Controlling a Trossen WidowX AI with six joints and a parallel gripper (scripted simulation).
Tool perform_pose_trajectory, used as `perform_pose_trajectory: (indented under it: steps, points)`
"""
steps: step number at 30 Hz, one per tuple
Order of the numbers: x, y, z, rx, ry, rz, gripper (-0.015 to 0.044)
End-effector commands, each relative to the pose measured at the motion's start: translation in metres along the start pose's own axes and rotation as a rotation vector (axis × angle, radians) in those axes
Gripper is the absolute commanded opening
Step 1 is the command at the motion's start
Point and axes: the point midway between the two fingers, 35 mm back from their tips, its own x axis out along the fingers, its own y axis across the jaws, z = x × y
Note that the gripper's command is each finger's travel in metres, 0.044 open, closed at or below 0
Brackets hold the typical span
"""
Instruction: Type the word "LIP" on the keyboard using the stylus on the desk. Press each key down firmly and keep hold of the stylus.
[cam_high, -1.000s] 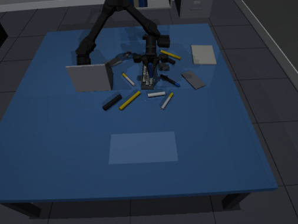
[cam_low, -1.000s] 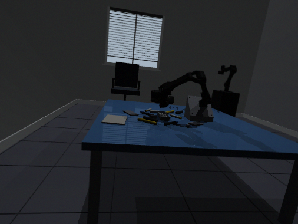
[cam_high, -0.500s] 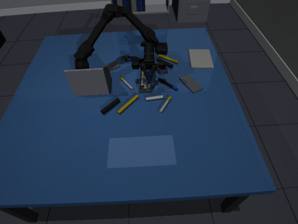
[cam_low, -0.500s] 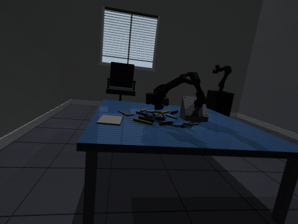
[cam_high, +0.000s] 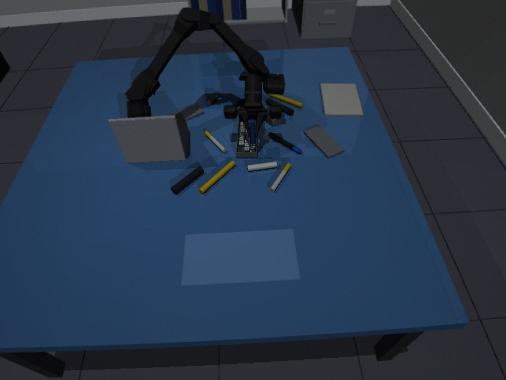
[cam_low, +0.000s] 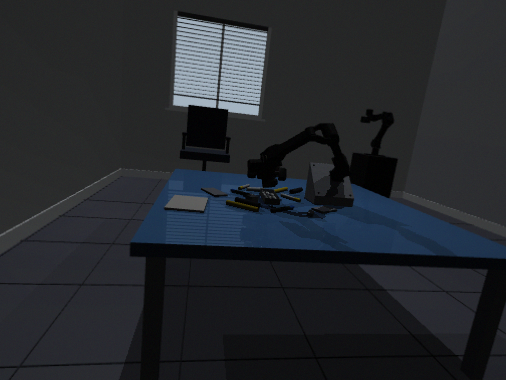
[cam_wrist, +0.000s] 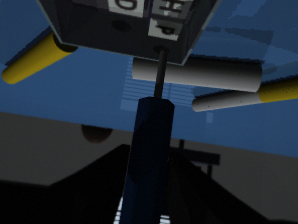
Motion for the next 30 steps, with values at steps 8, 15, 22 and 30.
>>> perform_pose_trajectory:
  steps: [8, 15, 22, 30]
  points:
    - [0.0028, -0.0003, 0.0056, 0.003, -0.001, -0.002, 0.0081]
    - [0.0035, -0.0003, 0.0069, 0.003, -0.001, -0.002, 0.0081]
    - [0.0050, -0.0003, 0.0095, 0.003, -0.001, -0.001, 0.0081]
    - [0.0066, -0.0003, 0.0123, 0.003, -0.001, -0.001, 0.0081]
